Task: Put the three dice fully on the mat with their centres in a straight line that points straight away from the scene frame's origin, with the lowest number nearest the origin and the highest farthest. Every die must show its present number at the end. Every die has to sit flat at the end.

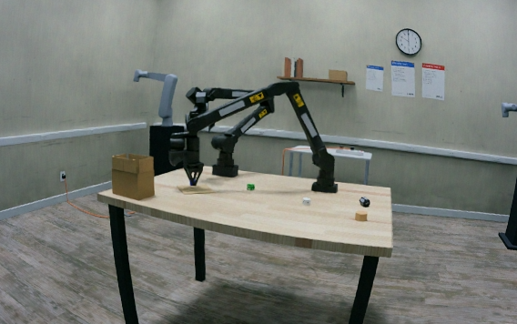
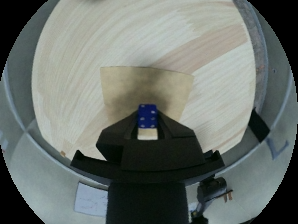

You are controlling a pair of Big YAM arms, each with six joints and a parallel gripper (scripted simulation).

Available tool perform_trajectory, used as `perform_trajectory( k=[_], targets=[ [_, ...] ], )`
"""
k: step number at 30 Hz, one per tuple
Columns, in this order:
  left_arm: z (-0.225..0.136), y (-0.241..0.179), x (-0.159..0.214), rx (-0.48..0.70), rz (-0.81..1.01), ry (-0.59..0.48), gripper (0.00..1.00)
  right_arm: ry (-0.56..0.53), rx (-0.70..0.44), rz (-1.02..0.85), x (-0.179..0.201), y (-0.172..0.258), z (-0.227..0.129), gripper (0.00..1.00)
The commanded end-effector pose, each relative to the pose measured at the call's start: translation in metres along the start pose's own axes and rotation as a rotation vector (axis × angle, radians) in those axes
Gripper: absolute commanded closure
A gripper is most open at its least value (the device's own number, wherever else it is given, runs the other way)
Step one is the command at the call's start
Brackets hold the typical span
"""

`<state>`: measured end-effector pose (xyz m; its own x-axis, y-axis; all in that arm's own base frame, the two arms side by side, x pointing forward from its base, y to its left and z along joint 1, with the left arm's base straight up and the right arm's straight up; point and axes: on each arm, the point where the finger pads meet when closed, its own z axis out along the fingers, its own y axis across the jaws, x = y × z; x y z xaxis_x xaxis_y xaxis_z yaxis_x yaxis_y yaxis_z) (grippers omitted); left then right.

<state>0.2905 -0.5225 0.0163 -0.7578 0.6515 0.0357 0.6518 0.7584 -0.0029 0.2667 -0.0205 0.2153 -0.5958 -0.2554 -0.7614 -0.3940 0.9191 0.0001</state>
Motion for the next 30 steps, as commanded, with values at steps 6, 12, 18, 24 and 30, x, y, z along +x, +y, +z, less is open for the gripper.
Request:
perform_trajectory(
  k=[6, 12, 18, 24, 30],
  targets=[
    [-0.018, 0.009, -0.01, 0.024, -0.026, -0.068, 0.8, -0.02, 0.001, -0.023, -0.014, -0.002, -0.007, 0.0],
    [-0.013, 0.012, -0.006, 0.026, -0.036, -0.065, 0.8, -0.02, 0.001, -0.023, -0.014, -0.002, -0.007, 0.0],
    [-0.022, 0.002, -0.013, 0.033, -0.024, -0.089, 0.8, -0.02, 0.001, -0.023, -0.014, -0.002, -0.007, 0.0],
    [-0.008, -0.006, -0.003, 0.026, -0.023, -0.06, 0.8, -0.02, 0.001, -0.023, -0.014, -0.002, -0.007, 0.0],
    [-0.005, -0.007, -0.006, 0.024, -0.006, -0.059, 0.8, -0.02, 0.001, -0.023, -0.014, -0.002, -0.007, 0.0]
  ],
)
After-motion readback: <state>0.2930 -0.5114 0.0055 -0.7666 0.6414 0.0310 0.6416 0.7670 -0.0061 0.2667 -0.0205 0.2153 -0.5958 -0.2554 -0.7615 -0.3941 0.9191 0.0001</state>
